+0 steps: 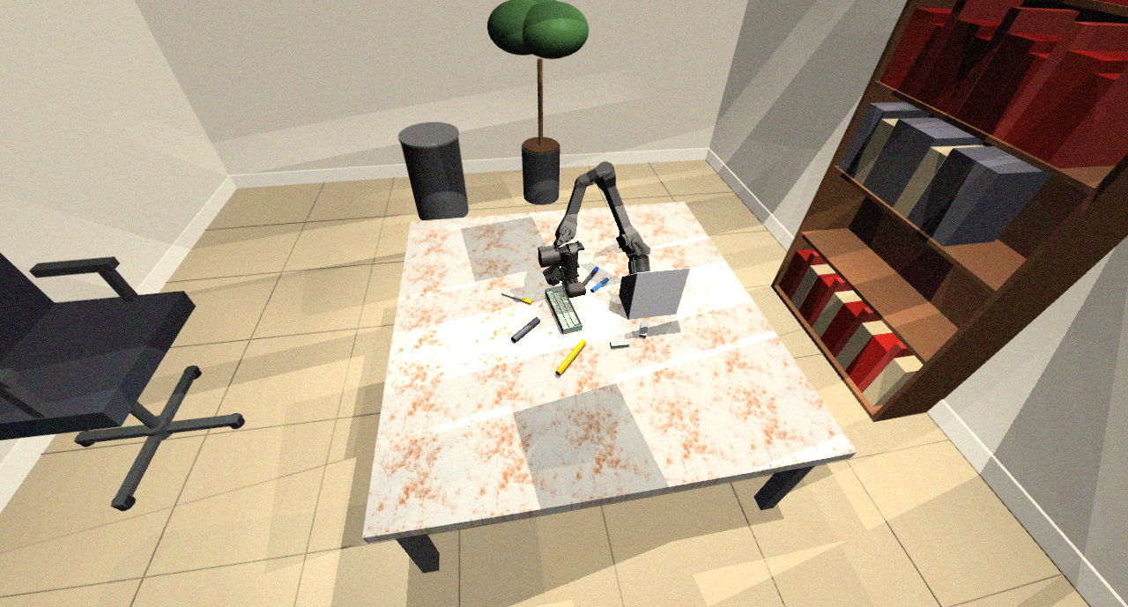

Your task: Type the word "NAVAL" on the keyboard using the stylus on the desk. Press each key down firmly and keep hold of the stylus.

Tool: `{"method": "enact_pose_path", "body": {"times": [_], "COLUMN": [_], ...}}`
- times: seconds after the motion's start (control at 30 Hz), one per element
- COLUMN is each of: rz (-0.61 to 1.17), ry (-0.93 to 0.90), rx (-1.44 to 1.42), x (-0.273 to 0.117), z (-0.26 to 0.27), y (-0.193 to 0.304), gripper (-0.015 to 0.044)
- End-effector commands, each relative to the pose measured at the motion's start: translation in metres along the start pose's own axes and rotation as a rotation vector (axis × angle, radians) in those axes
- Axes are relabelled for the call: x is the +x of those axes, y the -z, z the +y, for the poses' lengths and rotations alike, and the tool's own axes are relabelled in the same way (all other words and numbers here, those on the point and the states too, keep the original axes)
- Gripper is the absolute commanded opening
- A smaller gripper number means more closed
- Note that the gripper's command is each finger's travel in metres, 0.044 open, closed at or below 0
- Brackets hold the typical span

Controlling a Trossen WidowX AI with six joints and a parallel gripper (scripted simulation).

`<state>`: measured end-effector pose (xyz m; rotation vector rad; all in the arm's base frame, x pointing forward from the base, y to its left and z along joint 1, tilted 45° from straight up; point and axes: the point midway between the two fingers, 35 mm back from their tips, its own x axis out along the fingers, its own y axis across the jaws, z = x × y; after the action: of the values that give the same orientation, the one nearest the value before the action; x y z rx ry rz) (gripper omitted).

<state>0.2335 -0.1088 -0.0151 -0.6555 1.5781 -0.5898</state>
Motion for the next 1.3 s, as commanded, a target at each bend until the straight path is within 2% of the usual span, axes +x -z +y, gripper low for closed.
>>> {"method": "enact_pose_path", "body": {"times": [0.0, 0.13, 0.2, 0.57, 0.7, 0.77, 1.03, 1.17, 1.23, 1.27], "rz": [-0.004, -0.004, -0.003, -0.004, -0.004, -0.004, -0.006, 0.038, 0.163, 0.234], "ry": [-0.008, -0.008, -0.005, -0.006, -0.009, -0.008, -0.006, 0.018, 0.073, 0.099], "rx": [-0.001, 0.0, 0.0, 0.0, 0.0, 0.0, -0.001, -0.027, -0.102, -0.146], "x": [-0.001, -0.001, -0.001, -0.003, -0.051, -0.061, -0.056, -0.051, -0.037, -0.032], "z": [0.02, 0.072, 0.08, 0.08, 0.081, 0.08, 0.081, 0.074, 0.055, 0.045], "y": [-0.003, -0.001, 0.0, 0.0, -0.001, 0.0, -0.002, 0.005, 0.025, 0.036], "gripper": [0.0, 0.0, 0.0, 0.0, 0.0, 0.0, 0.0, 0.0105, 0.015, 0.015]}}
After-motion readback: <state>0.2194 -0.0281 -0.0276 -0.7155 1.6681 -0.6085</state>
